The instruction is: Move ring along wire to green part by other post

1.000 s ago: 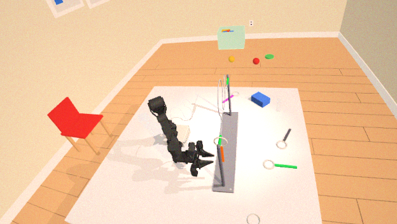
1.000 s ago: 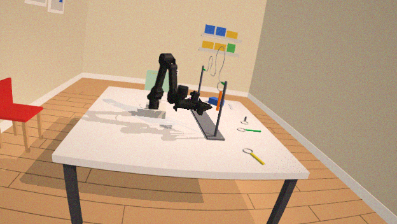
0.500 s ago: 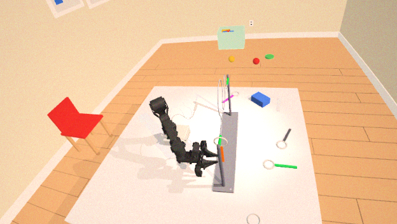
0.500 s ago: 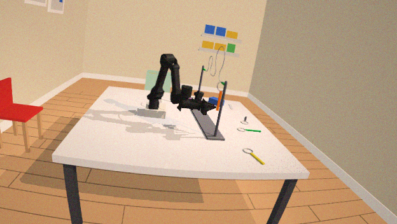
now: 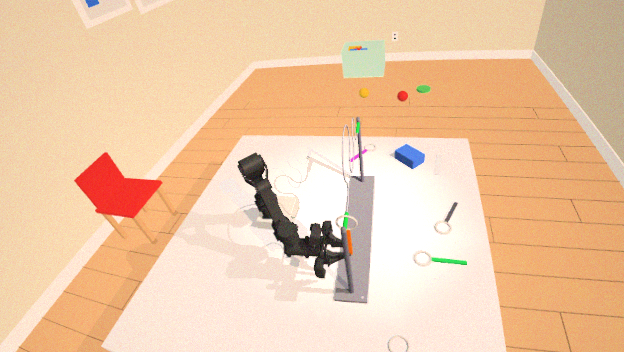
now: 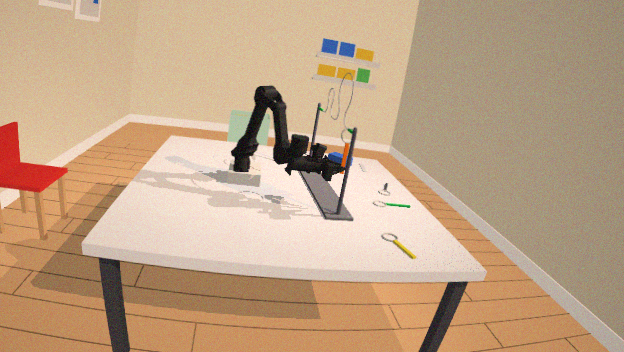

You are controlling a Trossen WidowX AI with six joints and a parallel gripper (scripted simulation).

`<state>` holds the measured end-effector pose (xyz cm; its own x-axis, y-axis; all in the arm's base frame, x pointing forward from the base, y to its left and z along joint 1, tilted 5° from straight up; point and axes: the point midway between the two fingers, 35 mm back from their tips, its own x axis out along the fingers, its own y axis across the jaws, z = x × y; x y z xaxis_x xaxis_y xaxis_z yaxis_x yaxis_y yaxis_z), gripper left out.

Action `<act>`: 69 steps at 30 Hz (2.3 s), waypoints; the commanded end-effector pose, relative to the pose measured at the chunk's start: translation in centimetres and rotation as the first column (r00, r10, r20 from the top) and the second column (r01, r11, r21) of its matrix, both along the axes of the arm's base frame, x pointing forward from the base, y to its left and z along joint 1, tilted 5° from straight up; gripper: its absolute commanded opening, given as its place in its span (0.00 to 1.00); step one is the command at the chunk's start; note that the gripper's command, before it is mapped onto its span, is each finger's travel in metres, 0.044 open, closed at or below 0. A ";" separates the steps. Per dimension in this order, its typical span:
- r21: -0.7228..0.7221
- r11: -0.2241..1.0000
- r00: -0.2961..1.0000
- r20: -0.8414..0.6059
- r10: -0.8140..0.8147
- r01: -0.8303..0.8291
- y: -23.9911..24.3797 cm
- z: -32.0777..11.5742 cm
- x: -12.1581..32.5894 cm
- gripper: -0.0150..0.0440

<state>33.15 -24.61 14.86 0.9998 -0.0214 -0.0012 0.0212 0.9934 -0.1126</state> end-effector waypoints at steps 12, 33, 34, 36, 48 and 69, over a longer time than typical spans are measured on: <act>0.011 1.000 1.000 -0.001 -0.001 0.001 0.2 -0.2 2.4 0.53; 0.011 1.000 1.000 -0.001 -0.001 0.001 0.2 -0.2 2.5 0.53; 0.011 1.000 1.000 -0.001 -0.001 0.001 0.2 -0.2 2.5 0.53; 0.003 1.000 1.000 0.001 0.002 -0.002 0.3 -0.1 2.5 0.48; 0.003 1.000 1.000 0.001 0.002 -0.002 0.3 -0.1 2.5 0.00; 0.011 1.000 1.000 0.003 0.000 0.000 0.6 1.8 2.5 0.00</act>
<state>35.69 -24.03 16.19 0.9998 -0.0179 -0.0024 0.0175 0.9944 -0.1040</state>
